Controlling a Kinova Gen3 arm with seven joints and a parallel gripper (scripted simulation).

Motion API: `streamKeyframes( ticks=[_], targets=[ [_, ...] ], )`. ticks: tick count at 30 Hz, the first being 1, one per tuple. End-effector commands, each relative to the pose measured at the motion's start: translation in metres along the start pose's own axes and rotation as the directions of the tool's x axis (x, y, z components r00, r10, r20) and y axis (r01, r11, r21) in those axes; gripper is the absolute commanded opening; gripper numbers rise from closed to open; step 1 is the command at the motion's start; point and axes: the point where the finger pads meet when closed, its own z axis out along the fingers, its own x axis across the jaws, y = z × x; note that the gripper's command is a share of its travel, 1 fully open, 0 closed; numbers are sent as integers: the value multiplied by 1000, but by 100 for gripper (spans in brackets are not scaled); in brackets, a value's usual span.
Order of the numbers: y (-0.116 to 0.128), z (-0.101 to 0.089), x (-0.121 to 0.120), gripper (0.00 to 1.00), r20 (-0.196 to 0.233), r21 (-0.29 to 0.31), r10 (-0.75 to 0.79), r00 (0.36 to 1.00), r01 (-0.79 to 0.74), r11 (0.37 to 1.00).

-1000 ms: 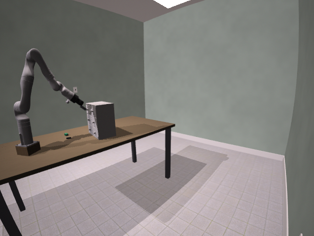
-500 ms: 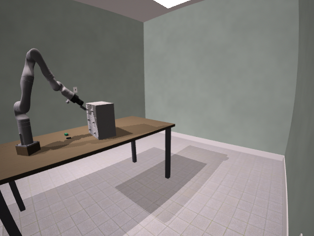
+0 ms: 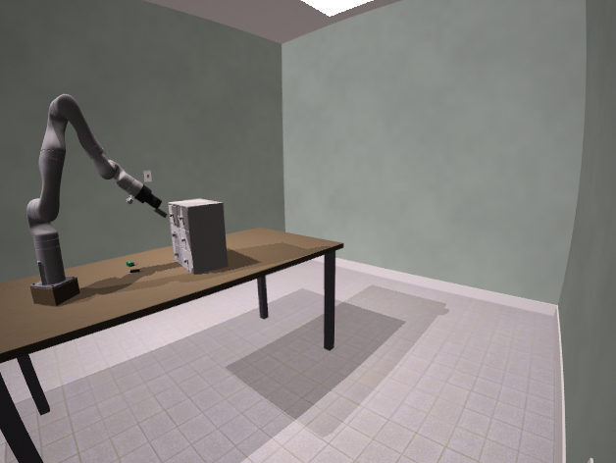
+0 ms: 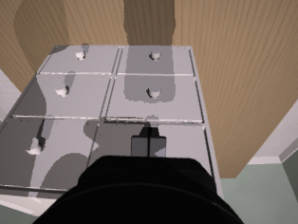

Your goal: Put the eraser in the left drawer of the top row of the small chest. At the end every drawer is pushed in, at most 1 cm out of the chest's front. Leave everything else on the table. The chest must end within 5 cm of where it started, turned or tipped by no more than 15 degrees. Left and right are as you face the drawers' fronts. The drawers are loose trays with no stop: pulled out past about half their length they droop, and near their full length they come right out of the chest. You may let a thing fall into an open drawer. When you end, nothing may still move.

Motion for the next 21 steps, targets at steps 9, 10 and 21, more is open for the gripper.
streamKeyframes(
  ticks=[9, 10, 21],
  targets=[
    [-21, -28, 3, 0, -9, -1, -3, 1000, 3, 1000],
    [-21, -29, 3, 0, -9, -1, -3, 1000, 3, 1000],
    [-27, -46, 3, 0, -9, -1, -3, 1000, 3, 1000]
  ],
)
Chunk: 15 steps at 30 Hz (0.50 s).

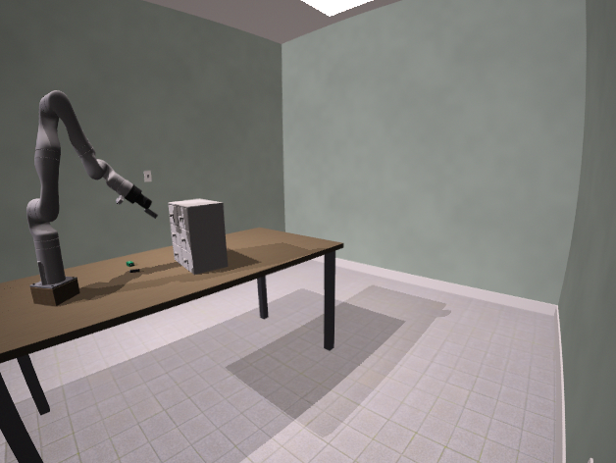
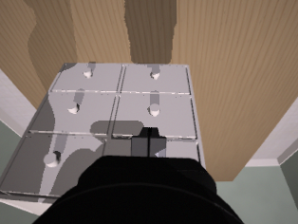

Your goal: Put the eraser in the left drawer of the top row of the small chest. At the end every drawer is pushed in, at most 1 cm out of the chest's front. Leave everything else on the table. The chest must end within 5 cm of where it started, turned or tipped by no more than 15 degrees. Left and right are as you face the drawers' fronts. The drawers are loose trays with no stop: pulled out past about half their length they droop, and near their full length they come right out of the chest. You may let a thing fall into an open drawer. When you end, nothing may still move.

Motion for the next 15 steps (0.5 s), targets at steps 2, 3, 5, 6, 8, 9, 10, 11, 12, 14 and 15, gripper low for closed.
streamKeyframes(
  ticks=[2, 3, 5, 6, 8, 9, 10, 11, 12, 14, 15],
  targets=[
    [-1, -16, 4, 0, -10, -7, 0, 1000, 0, 1000],
    [-3, -21, 4, 0, -10, -7, 0, 1000, 0, 1000],
    [-5, -29, 4, 0, -10, -7, 0, 1000, 0, 1000],
    [-7, -32, 4, 0, -10, -7, 0, 1000, 0, 1000],
    [-8, -37, 4, 0, -10, -7, 0, 1000, 0, 1000],
    [-9, -39, 4, 0, -10, -7, 0, 1000, 0, 1000],
    [-9, -40, 4, 0, -10, -7, 0, 1000, 0, 1000],
    [-9, -41, 4, 0, -10, -7, 0, 1000, 0, 1000],
    [-10, -41, 4, 0, -10, -7, 0, 1000, 0, 1000],
    [-10, -41, 4, 0, -10, -7, 0, 1000, 0, 1000],
    [-10, -41, 4, 0, -10, -7, 0, 1000, 0, 1000]
  ],
)
